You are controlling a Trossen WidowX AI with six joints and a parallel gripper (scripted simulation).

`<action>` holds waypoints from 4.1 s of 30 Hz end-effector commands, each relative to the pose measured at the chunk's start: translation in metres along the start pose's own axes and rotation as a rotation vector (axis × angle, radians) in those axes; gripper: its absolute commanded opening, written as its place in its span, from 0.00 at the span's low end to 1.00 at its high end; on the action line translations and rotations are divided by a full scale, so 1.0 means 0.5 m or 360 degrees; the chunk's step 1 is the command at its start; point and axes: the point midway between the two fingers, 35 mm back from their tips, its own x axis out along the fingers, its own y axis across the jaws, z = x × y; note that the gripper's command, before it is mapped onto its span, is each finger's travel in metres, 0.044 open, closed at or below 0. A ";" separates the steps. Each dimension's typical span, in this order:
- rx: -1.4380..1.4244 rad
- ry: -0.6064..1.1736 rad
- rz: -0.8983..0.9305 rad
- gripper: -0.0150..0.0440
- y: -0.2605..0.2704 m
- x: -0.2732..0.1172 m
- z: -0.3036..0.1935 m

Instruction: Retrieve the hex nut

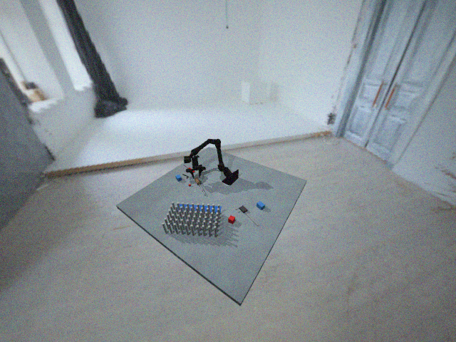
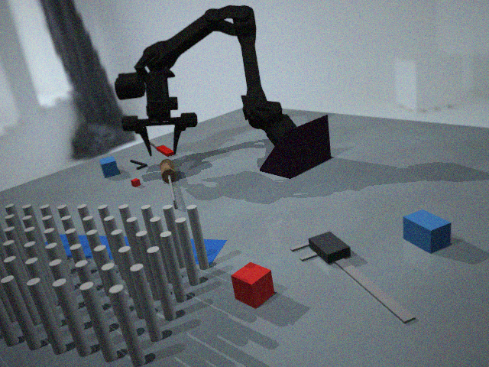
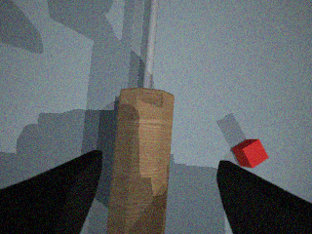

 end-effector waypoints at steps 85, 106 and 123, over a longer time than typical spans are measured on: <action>0.0003 -0.0012 0.0018 0.25 -0.029 -0.213 0.097; 0.0370 0.0053 0.0007 0.25 -0.033 -0.126 0.293; 0.0714 0.0117 -0.0239 0.25 0.013 -0.086 0.447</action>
